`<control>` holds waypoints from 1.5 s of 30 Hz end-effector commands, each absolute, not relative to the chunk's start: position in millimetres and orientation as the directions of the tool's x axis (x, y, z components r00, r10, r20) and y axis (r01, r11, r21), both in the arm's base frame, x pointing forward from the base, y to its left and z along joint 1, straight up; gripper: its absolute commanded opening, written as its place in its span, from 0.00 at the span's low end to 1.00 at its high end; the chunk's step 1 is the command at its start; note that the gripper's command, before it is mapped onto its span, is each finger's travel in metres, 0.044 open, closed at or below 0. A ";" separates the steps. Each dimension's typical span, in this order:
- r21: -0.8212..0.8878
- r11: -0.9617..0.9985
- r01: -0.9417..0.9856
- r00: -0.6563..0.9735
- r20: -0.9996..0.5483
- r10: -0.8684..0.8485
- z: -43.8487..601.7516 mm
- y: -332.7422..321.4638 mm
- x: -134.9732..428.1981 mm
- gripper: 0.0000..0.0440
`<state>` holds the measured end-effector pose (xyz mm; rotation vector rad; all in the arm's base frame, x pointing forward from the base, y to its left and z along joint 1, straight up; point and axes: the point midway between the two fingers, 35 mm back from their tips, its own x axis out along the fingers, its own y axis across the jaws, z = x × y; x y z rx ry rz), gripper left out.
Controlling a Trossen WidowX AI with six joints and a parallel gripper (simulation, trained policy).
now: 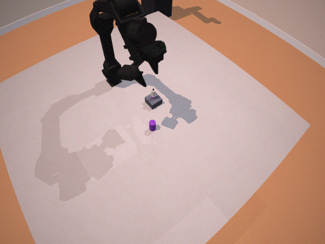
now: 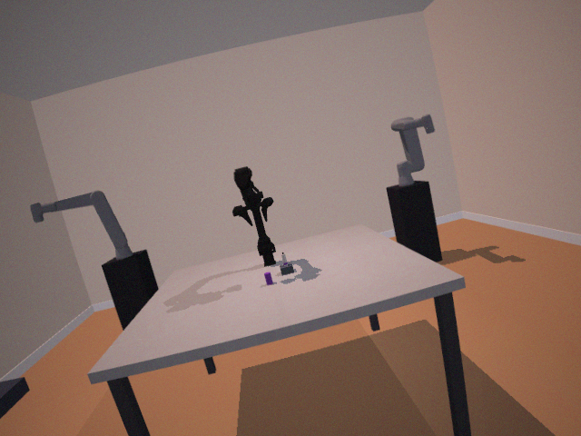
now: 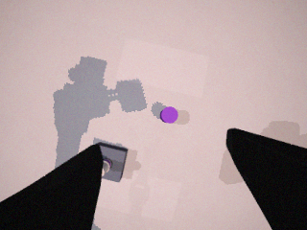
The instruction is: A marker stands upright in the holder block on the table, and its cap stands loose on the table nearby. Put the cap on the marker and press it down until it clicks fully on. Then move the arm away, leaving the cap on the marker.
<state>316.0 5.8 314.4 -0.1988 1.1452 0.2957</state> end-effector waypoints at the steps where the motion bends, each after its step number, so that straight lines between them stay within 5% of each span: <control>1: -0.001 0.947 -0.321 0.354 -0.928 0.119 306.2 4.8 319.9 0.76; 45: 0.007 0.964 -0.266 0.054 -0.998 0.023 202.2 -9.4 364.0 0.74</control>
